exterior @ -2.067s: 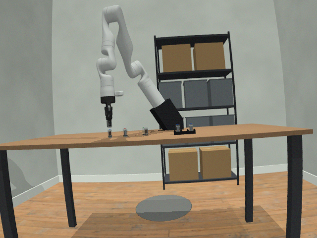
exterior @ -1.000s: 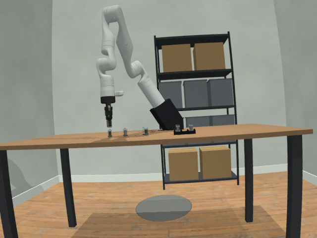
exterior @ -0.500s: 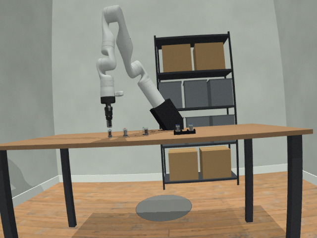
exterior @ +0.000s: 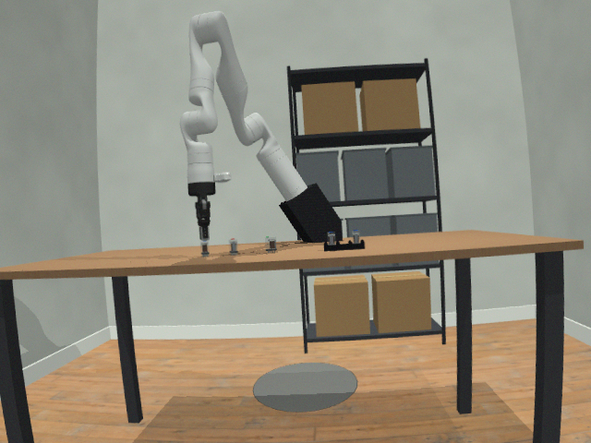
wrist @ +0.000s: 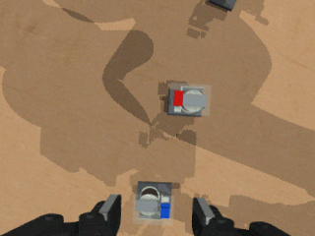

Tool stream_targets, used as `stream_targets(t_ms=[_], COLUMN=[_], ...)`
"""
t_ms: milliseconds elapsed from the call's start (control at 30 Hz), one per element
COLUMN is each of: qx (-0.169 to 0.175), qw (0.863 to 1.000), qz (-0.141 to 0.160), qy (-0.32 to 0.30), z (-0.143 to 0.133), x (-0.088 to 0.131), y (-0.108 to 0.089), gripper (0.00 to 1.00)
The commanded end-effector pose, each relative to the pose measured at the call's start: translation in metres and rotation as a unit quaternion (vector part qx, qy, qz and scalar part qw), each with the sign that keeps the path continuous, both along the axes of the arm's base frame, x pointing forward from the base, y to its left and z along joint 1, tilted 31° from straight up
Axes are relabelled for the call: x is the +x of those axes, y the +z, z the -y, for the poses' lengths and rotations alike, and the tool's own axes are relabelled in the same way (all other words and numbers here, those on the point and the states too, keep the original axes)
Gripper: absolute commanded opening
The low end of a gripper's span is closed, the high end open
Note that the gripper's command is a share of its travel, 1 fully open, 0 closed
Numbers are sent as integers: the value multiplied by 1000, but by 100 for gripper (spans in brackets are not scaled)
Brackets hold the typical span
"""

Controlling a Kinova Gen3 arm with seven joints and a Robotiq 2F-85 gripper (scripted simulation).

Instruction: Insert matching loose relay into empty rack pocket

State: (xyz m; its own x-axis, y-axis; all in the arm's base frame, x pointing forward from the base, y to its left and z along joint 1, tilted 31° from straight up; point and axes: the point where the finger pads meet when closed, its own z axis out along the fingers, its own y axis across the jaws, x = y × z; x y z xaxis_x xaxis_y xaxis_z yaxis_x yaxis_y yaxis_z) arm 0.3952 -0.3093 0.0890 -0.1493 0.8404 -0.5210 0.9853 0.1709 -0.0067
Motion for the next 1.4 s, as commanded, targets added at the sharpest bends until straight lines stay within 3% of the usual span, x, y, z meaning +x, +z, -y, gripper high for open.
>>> stream_targets(t_ms=[0,767,1367], qx=[0,0,0], qw=[1000,1000,1000], qz=[-1,-1,-1], qy=[-2,-2,-2], z=[3,14,16], x=[-1,1,1], y=[-3,-22,-25], gripper=[53,53,53])
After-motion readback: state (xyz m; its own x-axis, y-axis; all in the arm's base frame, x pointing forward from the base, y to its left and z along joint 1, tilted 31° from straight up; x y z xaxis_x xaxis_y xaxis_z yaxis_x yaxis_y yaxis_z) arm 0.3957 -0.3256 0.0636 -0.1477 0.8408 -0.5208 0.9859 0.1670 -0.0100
